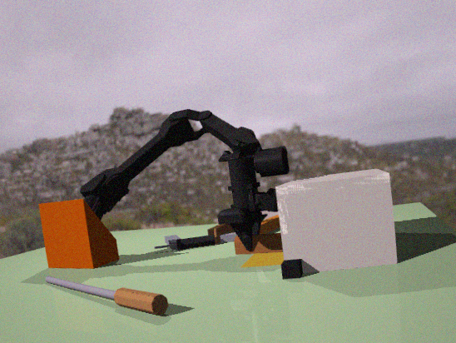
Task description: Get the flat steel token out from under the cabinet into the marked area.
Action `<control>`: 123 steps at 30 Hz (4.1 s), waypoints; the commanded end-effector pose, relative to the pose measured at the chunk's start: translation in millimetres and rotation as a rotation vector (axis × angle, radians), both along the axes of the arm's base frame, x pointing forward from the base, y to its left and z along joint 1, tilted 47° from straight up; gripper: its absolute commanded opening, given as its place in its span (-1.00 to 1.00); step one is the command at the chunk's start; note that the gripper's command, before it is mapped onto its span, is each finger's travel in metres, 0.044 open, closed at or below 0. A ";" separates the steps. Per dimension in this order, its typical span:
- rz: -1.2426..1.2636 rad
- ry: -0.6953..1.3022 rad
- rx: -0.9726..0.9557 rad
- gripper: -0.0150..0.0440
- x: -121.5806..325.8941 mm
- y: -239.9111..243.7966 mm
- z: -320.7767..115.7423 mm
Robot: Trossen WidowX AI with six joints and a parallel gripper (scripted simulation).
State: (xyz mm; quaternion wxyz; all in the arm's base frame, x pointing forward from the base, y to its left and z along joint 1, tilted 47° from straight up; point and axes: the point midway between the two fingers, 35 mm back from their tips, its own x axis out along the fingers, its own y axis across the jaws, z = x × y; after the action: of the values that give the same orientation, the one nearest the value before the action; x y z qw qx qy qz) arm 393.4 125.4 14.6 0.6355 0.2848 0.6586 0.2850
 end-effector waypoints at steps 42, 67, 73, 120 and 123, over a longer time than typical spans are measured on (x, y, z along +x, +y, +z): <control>0.002 0.001 -0.008 -0.49 -40.7 -0.2 0.4; 0.002 0.002 -0.008 -0.49 -65.7 0.2 1.8; 0.002 0.002 -0.008 -0.49 -71.9 0.3 2.2; 0.002 0.005 -0.008 -0.49 -122.9 1.4 5.3; 0.002 0.005 -0.008 -0.49 -126.3 1.5 5.5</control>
State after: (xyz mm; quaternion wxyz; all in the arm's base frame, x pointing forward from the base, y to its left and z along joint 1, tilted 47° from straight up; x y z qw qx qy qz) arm 273.7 126.9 21.0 0.6369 0.2809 0.6593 0.2844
